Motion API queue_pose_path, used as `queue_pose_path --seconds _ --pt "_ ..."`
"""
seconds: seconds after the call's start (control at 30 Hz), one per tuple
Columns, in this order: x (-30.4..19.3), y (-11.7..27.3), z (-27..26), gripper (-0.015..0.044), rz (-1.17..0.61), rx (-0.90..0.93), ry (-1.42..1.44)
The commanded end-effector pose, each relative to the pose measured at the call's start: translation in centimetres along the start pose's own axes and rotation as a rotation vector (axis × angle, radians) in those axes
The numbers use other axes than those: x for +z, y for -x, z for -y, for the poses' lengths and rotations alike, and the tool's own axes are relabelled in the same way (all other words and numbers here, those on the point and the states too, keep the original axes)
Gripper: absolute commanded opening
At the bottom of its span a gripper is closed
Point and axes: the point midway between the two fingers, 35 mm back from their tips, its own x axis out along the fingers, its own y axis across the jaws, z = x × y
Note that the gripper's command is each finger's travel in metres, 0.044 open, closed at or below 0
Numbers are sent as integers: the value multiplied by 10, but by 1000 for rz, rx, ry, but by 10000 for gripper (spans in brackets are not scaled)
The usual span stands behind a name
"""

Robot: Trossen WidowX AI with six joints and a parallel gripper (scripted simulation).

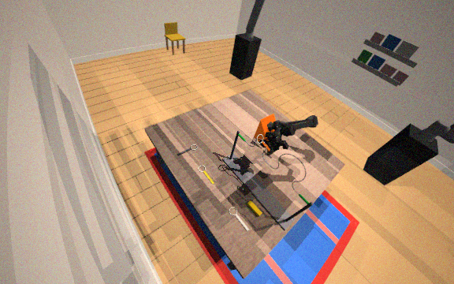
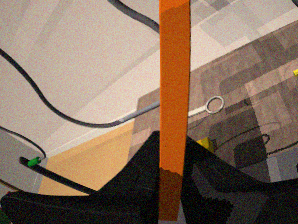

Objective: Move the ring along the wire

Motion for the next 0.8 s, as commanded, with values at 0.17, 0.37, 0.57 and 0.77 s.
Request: queue_pose_path --seconds 0.17,0.37,0.57,0.77 --pt "1 -1 -7 -150 20 65 -138" --pt "2 -2 -13 -150 31 108 -217" --pt "4 -2 -19 -150 42 153 -299" --pt "6 -1 -25 -150 54 203 -390"
